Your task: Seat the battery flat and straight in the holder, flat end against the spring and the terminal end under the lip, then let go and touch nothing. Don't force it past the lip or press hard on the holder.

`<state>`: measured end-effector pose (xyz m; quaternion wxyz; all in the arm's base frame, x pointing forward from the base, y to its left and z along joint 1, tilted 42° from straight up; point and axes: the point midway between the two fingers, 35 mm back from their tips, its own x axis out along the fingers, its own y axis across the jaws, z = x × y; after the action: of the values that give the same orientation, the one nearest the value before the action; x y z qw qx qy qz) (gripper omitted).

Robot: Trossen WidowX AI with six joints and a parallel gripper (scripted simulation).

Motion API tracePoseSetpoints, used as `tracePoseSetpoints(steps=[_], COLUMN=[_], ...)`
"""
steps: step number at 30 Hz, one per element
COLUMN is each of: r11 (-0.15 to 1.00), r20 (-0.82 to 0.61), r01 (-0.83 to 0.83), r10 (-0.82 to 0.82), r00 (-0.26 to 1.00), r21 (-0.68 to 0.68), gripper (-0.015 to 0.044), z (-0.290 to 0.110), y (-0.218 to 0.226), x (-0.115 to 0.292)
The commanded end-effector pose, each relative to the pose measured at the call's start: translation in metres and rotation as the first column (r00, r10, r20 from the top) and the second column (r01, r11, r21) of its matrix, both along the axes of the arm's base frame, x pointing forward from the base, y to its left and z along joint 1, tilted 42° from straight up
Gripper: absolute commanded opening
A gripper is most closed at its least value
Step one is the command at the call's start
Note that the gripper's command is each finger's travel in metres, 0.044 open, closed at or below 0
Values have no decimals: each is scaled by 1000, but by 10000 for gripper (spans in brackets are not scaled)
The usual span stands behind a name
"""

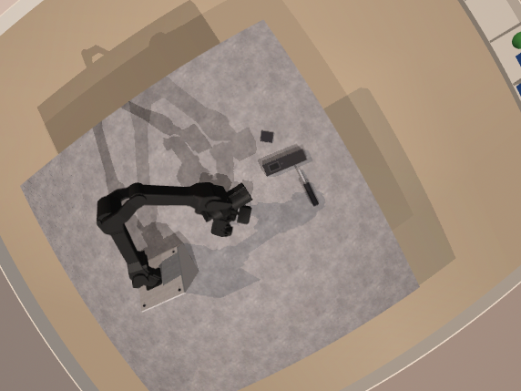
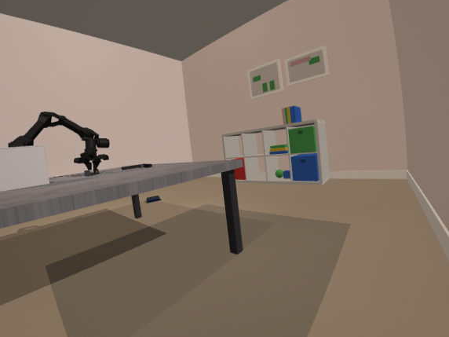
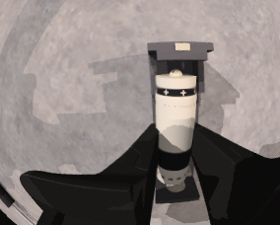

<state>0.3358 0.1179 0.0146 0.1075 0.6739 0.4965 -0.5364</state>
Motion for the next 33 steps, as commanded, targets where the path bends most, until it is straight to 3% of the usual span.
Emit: tracePoseSetpoints(steps=[1, 33], r11=[999, 994], r20=[30, 82], r01=[0, 35], r10=[-1, -44], r00=[1000, 996], r21=[35, 106], gripper=[73, 73], z=[2, -4], y=[5, 0], x=[2, -6])
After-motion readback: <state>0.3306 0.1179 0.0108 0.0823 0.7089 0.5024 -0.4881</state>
